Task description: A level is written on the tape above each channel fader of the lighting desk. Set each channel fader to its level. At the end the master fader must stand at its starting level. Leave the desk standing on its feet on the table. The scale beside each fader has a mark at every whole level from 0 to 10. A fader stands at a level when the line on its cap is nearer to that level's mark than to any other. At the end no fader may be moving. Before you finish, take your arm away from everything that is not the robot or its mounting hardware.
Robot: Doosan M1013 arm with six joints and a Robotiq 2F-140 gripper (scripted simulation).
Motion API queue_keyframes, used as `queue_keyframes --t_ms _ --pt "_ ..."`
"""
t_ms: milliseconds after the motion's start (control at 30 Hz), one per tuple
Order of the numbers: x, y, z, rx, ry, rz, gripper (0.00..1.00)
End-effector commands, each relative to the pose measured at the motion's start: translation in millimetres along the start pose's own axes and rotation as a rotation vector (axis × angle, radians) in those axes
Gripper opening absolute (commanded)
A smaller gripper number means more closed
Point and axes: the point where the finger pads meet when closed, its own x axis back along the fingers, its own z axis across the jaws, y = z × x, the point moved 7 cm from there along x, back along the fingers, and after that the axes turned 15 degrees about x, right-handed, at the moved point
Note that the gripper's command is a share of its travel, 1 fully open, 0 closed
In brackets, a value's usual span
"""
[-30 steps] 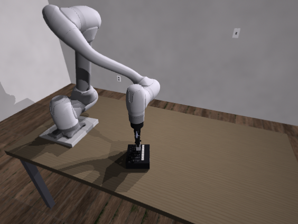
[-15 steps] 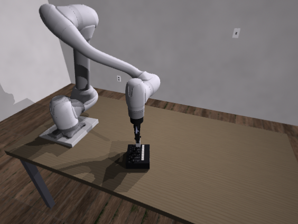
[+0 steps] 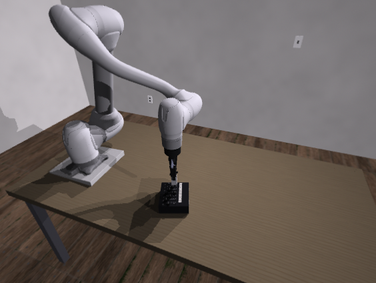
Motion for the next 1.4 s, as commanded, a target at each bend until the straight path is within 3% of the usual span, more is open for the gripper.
queue_keyframes --t_ms 0,300,433,800,867,900,1367 --pt "0 0 0 0.0 0.0 0.0 0.0" --pt "0 -2 -1 0.066 0.0 0.0 0.0" --pt "0 -5 -3 0.199 0.0 0.0 0.0" --pt "-1 -23 -16 0.863 -0.004 0.006 0.0" --pt "-1 -23 -16 0.863 -0.004 0.006 0.0" --pt "-1 -26 -17 1.03 -0.002 0.004 0.0" --pt "-3 -58 -35 1.804 -0.011 0.051 0.0"
